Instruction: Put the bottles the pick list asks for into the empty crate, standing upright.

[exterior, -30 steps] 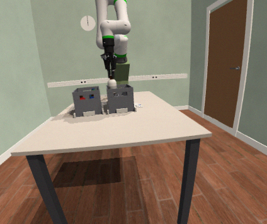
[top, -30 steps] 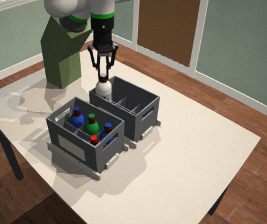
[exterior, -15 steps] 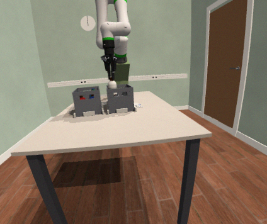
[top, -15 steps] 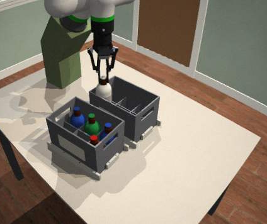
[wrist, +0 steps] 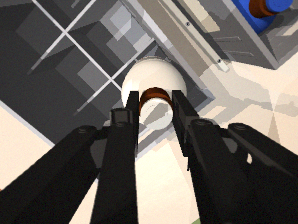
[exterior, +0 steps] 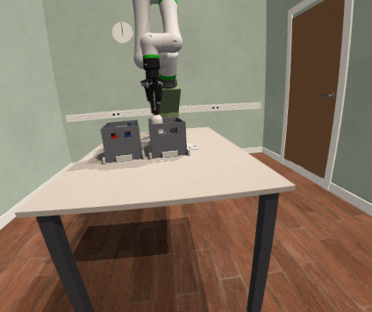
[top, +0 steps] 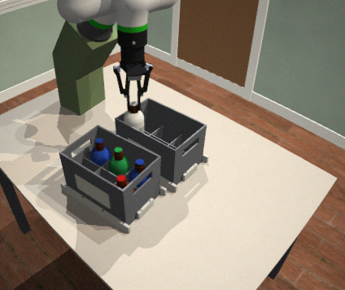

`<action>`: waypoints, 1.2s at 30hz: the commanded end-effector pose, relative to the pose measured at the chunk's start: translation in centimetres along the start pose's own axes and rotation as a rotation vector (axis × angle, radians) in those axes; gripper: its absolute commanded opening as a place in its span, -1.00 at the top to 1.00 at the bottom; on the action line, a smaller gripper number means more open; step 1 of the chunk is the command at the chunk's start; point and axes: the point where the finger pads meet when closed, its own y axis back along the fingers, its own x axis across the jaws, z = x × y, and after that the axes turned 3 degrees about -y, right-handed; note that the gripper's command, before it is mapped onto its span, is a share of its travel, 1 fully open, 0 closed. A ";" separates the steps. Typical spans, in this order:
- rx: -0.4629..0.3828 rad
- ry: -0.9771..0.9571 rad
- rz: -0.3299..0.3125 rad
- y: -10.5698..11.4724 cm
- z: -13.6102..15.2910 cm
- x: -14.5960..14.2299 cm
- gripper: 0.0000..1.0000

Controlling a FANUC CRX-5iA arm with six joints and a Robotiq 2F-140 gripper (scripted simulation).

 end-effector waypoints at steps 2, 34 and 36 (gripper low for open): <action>0.001 0.000 0.000 -0.5 -0.1 0.0 0.80; 0.001 0.000 0.000 -3.3 -0.1 0.0 0.80; 0.001 0.000 0.000 -3.5 -0.1 0.0 0.80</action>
